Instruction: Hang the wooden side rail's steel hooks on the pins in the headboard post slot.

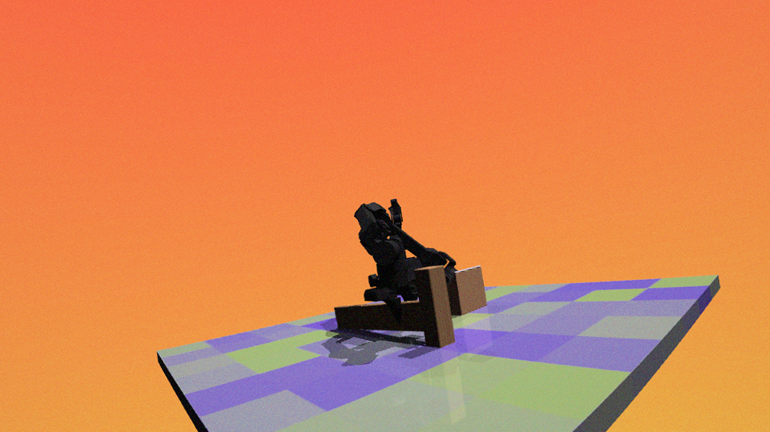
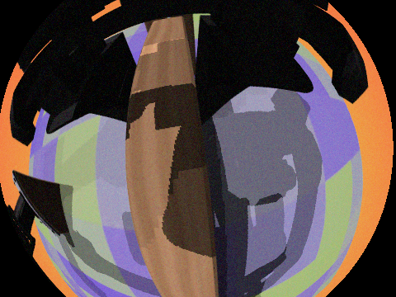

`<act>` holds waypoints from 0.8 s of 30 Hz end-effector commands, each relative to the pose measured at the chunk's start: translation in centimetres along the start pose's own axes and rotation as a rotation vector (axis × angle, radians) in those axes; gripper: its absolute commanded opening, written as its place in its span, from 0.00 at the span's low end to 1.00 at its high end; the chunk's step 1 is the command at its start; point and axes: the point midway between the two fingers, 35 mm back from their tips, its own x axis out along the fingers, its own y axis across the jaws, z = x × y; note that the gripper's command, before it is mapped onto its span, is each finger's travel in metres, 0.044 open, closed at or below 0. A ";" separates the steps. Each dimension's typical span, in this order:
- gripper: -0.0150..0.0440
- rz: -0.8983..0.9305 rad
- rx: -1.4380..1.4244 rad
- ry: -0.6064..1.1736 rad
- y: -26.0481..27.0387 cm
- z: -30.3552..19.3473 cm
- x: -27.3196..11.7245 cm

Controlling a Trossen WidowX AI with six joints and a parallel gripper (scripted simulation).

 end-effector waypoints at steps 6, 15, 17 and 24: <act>0.25 0.009 0.000 0.007 0.0 -0.4 -0.3; 0.25 0.009 0.000 0.007 0.0 -0.5 -0.4; 0.25 0.009 0.000 0.007 0.0 -0.5 -0.4; 0.25 0.009 0.000 0.007 0.0 -0.6 -0.4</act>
